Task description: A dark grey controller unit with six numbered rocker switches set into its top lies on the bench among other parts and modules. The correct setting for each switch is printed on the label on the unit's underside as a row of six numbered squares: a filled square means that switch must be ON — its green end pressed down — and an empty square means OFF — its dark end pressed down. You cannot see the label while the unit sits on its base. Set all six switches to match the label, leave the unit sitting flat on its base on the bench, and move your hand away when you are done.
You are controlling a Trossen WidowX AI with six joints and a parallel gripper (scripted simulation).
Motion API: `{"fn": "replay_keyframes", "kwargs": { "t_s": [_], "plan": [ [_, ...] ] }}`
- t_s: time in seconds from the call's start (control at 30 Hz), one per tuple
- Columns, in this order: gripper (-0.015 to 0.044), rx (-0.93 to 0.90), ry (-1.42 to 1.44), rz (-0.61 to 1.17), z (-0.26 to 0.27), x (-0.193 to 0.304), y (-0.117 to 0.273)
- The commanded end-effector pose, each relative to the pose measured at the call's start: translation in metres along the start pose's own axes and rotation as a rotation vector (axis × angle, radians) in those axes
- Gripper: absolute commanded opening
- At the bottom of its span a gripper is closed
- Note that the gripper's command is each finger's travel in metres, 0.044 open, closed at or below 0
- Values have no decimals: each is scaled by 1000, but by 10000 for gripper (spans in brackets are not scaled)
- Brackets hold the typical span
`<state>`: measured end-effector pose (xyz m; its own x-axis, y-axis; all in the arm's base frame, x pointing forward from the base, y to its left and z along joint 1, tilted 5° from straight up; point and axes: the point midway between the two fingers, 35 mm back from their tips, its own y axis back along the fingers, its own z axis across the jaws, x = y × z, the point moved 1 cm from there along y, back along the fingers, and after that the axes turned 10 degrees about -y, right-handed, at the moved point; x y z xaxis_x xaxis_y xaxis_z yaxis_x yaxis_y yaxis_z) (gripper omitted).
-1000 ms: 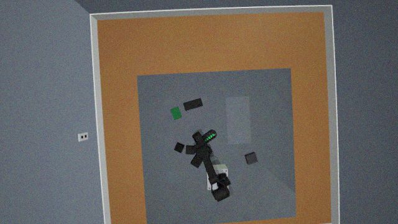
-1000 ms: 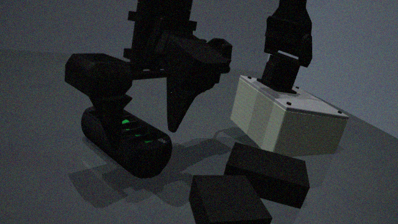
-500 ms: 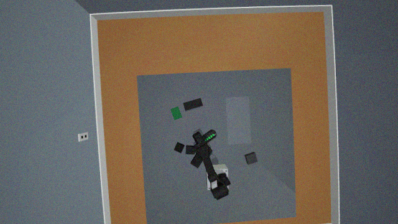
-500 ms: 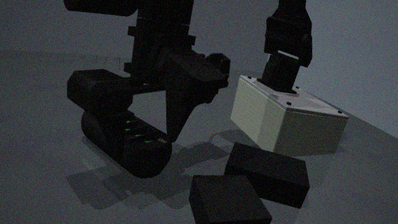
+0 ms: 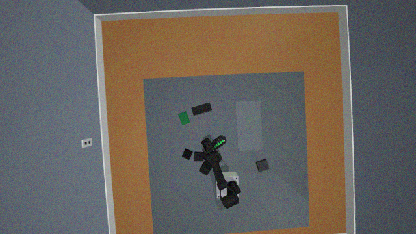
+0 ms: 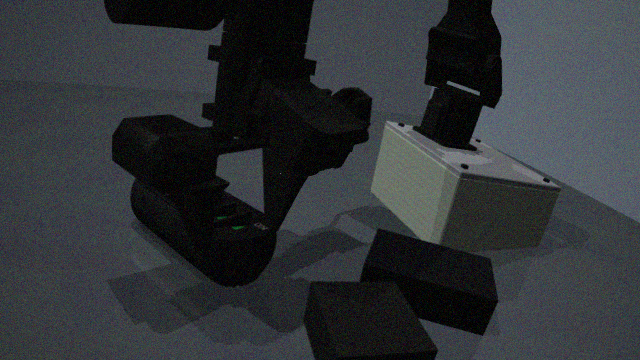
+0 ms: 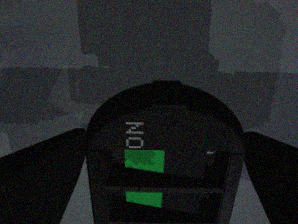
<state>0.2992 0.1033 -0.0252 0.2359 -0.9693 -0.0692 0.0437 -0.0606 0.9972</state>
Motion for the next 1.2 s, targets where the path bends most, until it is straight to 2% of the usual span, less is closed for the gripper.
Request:
{"fn": "replay_keyframes", "kwargs": {
  "t_s": [0.0,0.37,0.4,1.17],
  "plan": [
    [300,1,-2,2,0,0,-1],
    [11,2,-2,2,-6,1,-1],
    [0,2,-2,2,-7,2,-1],
    [0,3,-2,2,-29,6,0]
  ]
}}
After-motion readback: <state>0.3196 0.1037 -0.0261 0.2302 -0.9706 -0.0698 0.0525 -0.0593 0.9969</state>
